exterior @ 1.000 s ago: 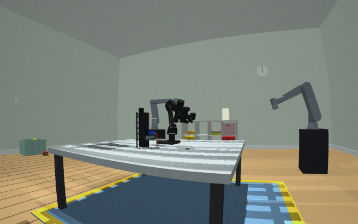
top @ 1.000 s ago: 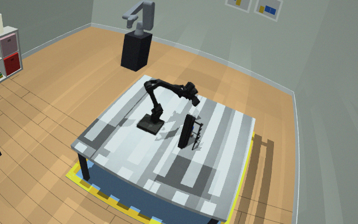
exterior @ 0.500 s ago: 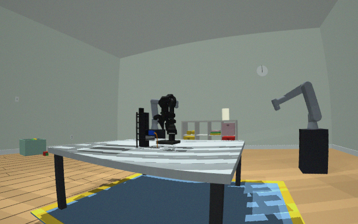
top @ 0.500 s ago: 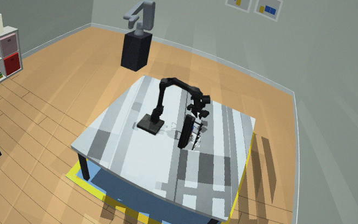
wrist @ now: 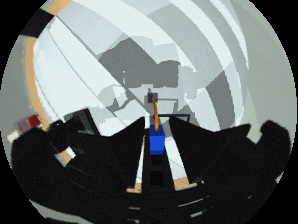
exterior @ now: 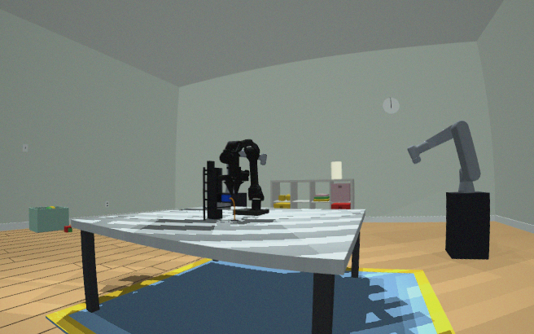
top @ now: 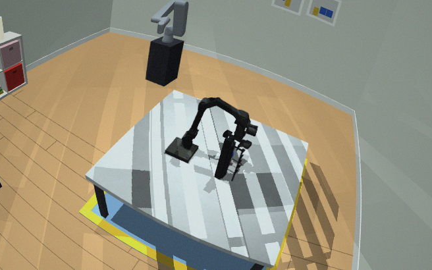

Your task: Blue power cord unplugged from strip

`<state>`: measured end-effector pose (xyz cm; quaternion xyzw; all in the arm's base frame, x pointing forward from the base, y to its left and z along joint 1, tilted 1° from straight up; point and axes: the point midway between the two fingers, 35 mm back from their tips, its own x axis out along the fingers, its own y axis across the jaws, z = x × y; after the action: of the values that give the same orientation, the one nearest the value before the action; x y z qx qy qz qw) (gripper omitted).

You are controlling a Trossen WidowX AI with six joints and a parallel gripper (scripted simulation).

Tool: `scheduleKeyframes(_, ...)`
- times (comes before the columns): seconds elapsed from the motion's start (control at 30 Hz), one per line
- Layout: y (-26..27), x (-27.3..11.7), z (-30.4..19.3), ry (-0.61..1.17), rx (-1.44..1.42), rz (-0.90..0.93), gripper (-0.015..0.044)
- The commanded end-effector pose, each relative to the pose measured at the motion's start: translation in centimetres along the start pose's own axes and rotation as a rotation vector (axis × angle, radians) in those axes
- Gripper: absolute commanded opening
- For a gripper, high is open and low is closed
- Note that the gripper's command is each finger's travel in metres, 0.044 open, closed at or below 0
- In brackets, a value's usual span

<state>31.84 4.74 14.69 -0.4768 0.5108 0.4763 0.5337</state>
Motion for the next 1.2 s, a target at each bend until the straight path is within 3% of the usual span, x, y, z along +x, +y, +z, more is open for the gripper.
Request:
scheduleKeyframes(0.0, -0.1, 0.0, -0.4, 0.009, -0.006, 0.003, 0.016)
scheduleKeyframes(1.17, -0.2, 1.0, -4.2, 0.012, -0.006, 0.003, 0.016)
